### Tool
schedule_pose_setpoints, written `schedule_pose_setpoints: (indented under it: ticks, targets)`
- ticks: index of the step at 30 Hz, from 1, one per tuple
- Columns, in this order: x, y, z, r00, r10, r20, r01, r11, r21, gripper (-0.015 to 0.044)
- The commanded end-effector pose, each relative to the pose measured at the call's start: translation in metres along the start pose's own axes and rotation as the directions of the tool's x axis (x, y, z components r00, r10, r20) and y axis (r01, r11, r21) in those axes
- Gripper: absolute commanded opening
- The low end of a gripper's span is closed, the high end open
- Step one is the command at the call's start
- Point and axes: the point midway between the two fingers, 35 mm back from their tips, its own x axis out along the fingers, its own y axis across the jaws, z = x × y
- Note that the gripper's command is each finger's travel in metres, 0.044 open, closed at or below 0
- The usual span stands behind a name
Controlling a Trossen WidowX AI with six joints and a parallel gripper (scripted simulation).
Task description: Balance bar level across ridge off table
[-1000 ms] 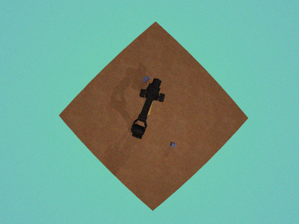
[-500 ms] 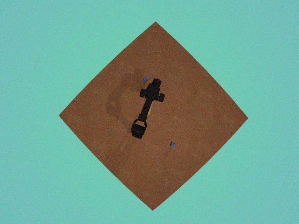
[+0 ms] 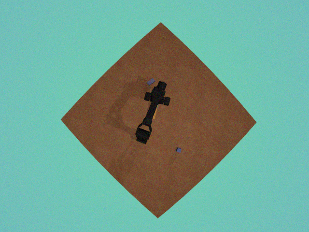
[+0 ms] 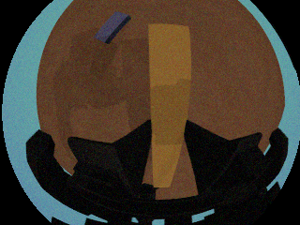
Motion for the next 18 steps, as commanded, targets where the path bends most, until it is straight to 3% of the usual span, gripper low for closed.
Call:
schedule_pose_setpoints:
  ticks: [1,18]
  targets:
    - [0.001,-0.0003,-0.0001,1.0,-0.001,-0.001,0.001,1.0,0.005,0.0]
    - [0.0025,-0.0003,-0.0002,1.0,-0.001,-0.001,0.001,1.0,0.005,0.0]
